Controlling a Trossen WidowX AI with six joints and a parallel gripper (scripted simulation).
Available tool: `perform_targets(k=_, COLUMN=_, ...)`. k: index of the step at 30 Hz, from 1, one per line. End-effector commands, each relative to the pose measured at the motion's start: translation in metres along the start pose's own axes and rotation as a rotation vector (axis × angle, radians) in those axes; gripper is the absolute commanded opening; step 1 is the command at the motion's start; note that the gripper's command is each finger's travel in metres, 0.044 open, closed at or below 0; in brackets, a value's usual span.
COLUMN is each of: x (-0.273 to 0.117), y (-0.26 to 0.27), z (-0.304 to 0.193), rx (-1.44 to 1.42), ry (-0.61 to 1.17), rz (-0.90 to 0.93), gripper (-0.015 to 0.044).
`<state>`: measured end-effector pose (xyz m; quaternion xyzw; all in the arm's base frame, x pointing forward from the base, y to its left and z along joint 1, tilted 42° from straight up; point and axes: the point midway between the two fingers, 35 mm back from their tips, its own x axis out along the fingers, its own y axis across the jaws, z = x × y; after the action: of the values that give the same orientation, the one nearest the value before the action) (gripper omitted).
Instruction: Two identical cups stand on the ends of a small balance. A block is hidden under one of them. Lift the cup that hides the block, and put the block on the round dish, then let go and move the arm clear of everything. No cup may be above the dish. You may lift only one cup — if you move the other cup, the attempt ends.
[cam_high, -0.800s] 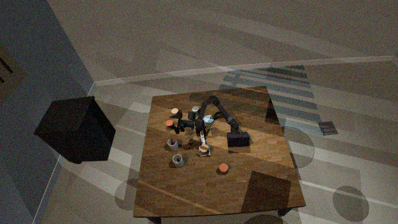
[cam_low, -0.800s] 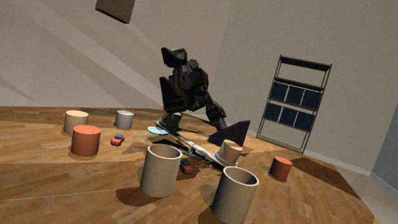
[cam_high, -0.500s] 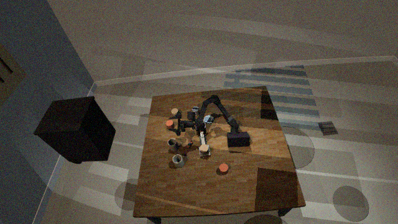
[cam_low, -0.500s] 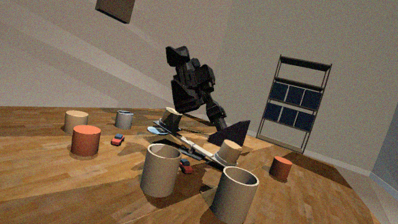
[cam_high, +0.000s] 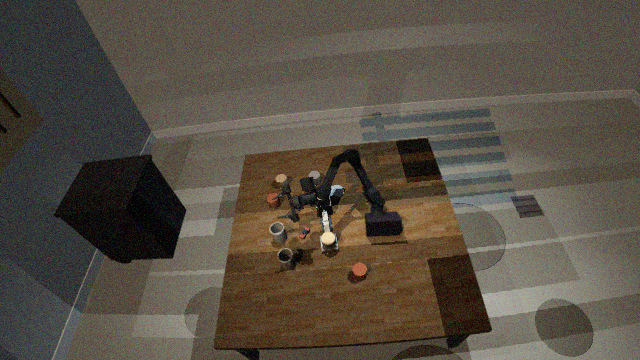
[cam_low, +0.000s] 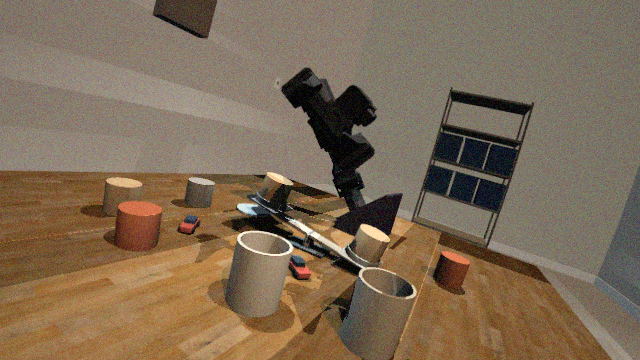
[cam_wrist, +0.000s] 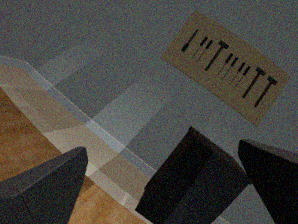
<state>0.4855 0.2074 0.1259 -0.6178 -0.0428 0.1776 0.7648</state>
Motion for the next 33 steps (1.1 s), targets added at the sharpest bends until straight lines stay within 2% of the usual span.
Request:
perform_targets(k=1, x=-0.009, y=0.014, z=0.011, rx=0.108, ry=0.036, rz=0.084, gripper=0.044)
perform_targets(k=17, x=-0.071, y=0.067, z=0.051, rx=0.462, ry=0.276, rz=0.371, gripper=0.044)
perform_targets(k=26, x=-0.133, y=0.087, z=0.062, rx=0.604, ry=0.504, rz=0.455, gripper=0.044)
perform_targets(k=33, x=-0.199, y=0.09, z=0.057, rx=0.672, ry=0.719, rz=0.43, gripper=0.044)
